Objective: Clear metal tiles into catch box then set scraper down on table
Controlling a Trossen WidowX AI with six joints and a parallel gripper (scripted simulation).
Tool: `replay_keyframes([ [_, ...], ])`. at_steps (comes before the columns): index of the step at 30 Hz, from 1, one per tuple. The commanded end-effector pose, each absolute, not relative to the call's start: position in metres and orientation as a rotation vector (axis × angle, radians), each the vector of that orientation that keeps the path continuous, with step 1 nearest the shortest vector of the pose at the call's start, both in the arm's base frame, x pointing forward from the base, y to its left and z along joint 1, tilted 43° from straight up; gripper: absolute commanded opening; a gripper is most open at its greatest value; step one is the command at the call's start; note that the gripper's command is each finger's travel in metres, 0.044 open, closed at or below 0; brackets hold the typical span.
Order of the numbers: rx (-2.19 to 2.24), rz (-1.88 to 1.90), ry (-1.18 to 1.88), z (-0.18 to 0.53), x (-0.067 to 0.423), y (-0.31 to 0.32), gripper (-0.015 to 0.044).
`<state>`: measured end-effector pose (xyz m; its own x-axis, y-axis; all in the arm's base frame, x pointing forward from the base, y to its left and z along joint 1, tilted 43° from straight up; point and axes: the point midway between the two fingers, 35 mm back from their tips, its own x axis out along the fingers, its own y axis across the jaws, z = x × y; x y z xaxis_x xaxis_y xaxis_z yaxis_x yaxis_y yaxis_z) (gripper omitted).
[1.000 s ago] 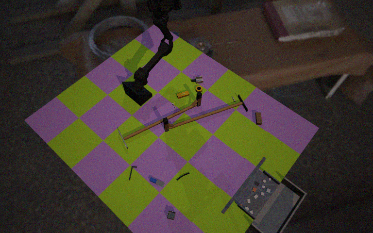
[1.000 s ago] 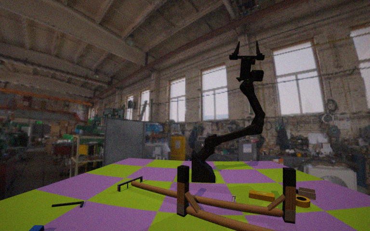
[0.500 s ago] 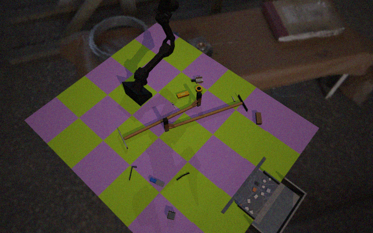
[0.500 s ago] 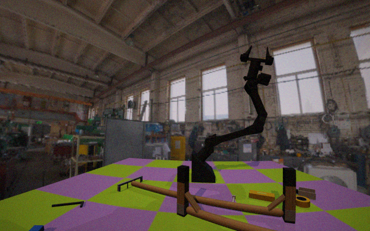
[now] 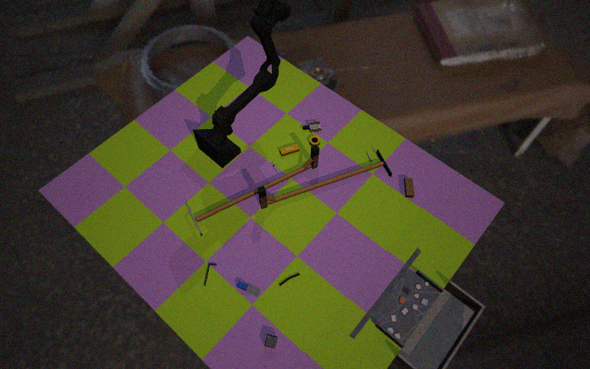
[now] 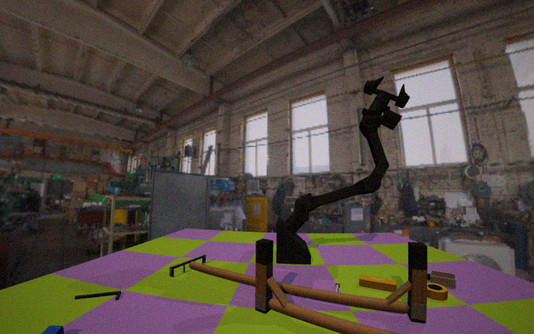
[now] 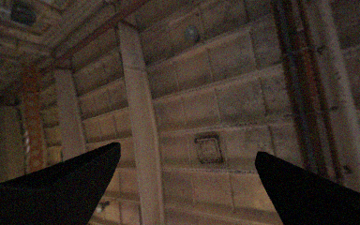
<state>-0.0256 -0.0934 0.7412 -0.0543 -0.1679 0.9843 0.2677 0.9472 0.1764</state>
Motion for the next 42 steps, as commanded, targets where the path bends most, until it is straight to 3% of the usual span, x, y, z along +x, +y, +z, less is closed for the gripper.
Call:
replay_keyframes([
  [1,-0.129,-0.271,-1.655,0.748,-0.033,-0.07,0.044],
  [20,-0.397,0.294,-1.836,0.75,-0.044,0.055,0.044],
  [42,-0.563,0.966,-1.68,0.709,-0.023,0.151,0.044],
])
